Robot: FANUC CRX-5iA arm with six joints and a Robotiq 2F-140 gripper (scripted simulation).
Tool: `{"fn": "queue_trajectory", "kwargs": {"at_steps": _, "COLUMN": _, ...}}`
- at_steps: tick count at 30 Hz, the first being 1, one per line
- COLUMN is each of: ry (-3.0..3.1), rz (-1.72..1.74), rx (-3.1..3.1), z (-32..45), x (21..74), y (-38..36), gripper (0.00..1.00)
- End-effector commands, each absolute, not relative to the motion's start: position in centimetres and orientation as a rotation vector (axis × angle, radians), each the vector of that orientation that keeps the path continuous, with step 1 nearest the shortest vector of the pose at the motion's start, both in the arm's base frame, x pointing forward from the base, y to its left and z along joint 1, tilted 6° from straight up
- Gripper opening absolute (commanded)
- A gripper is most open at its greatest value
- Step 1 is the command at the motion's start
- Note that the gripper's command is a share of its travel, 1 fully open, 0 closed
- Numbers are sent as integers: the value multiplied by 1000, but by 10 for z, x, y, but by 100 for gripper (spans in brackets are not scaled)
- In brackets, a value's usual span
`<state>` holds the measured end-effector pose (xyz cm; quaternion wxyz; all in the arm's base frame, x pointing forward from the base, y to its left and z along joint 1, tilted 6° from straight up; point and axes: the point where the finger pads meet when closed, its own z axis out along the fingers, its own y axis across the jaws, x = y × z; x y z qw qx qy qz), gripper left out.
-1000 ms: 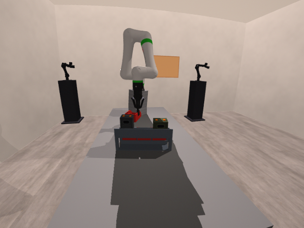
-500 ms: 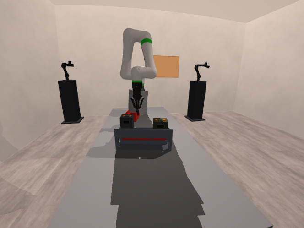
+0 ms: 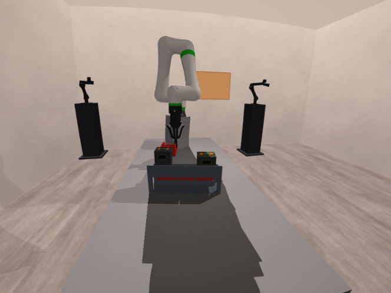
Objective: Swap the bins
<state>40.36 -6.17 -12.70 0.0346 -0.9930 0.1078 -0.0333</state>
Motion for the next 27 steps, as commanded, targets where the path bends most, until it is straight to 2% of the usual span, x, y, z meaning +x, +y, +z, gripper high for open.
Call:
{"fn": "queue_trajectory", "kwargs": {"at_steps": 1, "ry": 331, "rz": -104, "rx": -3053, "z": -126, "x": 404, "y": -62, "gripper": 10}}
{"fn": "queue_trajectory", "kwargs": {"at_steps": 27, "ry": 331, "rz": -104, "rx": -3053, "z": -153, "x": 406, "y": -60, "gripper": 10}}
